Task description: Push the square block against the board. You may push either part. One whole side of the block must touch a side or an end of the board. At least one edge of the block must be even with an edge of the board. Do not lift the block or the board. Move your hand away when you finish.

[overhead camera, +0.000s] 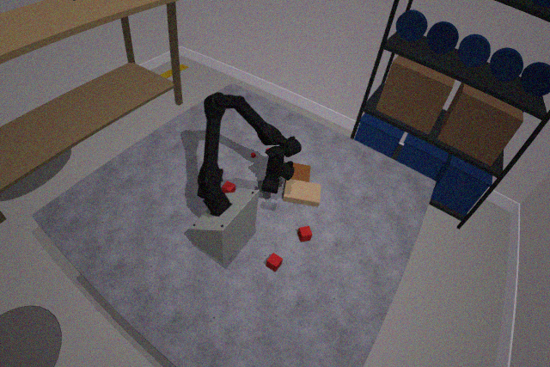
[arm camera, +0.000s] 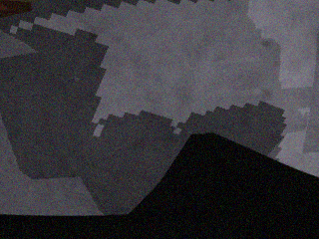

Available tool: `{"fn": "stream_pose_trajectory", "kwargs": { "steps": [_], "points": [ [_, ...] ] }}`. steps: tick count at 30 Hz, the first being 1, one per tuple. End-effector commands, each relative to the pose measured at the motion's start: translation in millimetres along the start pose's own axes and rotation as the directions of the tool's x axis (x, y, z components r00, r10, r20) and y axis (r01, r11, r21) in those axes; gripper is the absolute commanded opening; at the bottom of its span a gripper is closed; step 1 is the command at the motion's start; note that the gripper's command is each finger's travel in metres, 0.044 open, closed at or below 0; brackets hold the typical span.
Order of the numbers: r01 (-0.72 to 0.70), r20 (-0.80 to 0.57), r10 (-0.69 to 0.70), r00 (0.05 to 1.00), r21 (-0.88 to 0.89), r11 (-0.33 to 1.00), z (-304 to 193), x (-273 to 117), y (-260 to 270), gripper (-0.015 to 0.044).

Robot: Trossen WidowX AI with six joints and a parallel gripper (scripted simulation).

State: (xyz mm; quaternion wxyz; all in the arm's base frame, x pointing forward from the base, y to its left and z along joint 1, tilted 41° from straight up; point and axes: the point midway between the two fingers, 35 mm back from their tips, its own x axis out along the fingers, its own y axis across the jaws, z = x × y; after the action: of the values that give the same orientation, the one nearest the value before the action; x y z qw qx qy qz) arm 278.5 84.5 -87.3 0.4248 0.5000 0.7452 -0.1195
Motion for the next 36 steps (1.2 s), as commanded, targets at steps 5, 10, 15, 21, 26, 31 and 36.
{"fn": "stream_pose_trajectory", "kwargs": {
  "steps": [5,10,15,21,26,31,36],
  "points": [
    [-0.03,0.025,0.031,0.999,-0.016,0.999,4,-39,6,0.0],
    [-0.035,0.028,0.035,0.999,-0.008,0.999,29,-38,17,0.0],
    [-0.034,0.035,0.034,0.999,-0.01,0.999,79,-46,32,0.0],
    [-0.034,0.057,0.034,0.998,-0.001,0.999,143,-51,38,0.0],
    [-0.032,0.054,0.032,0.998,-0.006,0.999,187,-53,31,0.0],
    [-0.031,0.043,0.032,0.999,-0.016,0.999,225,-51,17,0.0],
    [-0.031,0.04,0.032,0.999,-0.019,0.999,235,-50,12,0.0]
  ]
}}
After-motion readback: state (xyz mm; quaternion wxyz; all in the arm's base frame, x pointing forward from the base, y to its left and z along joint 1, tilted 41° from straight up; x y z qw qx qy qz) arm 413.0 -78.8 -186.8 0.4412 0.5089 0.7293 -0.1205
